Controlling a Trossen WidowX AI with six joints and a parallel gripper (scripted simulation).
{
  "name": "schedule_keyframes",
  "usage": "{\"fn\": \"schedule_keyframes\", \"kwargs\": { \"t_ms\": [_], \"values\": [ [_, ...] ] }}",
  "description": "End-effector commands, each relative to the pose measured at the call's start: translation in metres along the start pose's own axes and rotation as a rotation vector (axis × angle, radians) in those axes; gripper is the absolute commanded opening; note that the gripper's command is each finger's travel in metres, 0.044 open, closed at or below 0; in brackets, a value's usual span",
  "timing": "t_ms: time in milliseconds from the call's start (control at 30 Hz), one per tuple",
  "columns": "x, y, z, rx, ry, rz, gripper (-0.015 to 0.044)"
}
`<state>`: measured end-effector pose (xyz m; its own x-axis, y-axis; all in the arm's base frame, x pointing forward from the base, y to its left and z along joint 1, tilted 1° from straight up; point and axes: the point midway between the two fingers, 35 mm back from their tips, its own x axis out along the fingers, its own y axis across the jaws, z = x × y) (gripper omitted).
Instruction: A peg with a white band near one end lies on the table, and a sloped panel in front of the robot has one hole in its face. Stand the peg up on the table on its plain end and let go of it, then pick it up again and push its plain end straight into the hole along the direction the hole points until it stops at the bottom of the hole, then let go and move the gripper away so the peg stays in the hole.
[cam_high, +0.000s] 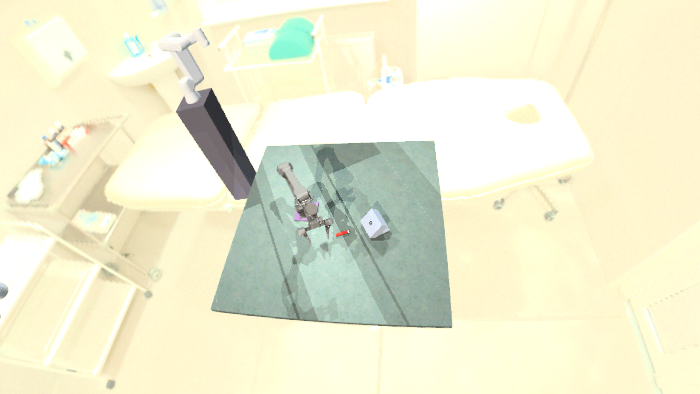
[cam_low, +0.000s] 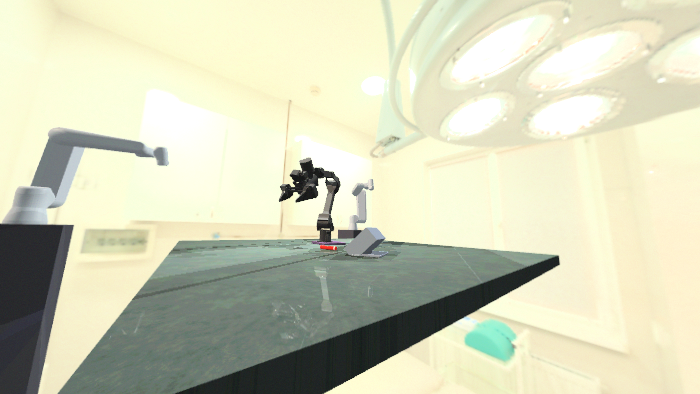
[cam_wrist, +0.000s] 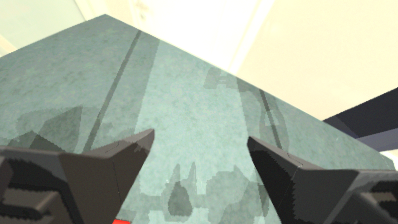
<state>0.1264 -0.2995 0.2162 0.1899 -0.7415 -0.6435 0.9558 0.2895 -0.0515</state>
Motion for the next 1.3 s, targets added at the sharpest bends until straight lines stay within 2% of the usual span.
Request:
{"fn": "schedule_keyframes", "kwargs": {
  "t_ms": [0, 600, 1267],
  "values": [
    [0.003, 0.014, -0.004, -0.090, 0.046, 0.038, 0.0440],
    [0.015, 0.087, -0.047, -0.603, 0.306, 0.264, 0.0440],
    [0.002, 0.154, -0.106, -1.168, 0.545, 0.571, 0.0440]
  ]
}}
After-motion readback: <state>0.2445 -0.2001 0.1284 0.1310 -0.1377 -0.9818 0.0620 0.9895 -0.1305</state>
